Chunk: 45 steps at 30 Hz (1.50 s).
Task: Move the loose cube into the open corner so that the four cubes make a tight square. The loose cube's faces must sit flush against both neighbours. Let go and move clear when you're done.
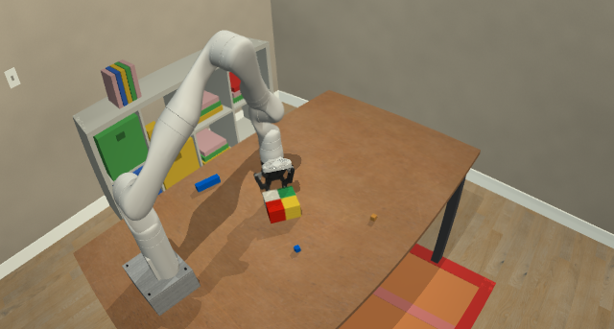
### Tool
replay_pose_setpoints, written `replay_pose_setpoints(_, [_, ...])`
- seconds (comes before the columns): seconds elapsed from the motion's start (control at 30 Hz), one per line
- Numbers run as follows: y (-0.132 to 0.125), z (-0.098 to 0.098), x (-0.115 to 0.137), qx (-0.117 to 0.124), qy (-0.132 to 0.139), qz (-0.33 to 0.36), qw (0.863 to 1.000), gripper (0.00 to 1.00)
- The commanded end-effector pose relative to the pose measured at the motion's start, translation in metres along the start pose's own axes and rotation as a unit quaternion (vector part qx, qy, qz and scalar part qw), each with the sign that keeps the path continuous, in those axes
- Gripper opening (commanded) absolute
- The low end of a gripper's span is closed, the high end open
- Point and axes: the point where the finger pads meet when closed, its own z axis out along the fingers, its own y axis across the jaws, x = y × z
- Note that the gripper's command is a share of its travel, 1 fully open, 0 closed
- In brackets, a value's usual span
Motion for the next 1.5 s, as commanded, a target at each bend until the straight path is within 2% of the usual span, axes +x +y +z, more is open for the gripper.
replay_pose_setpoints(0.0, [-0.0007, -0.0009, 0.0006, 0.001, 0.0, 0.0, 1.0, 0.55])
replay_pose_setpoints(1.47, [-0.0007, -0.0009, 0.001, 0.001, 0.0, 0.0, 1.0, 0.55])
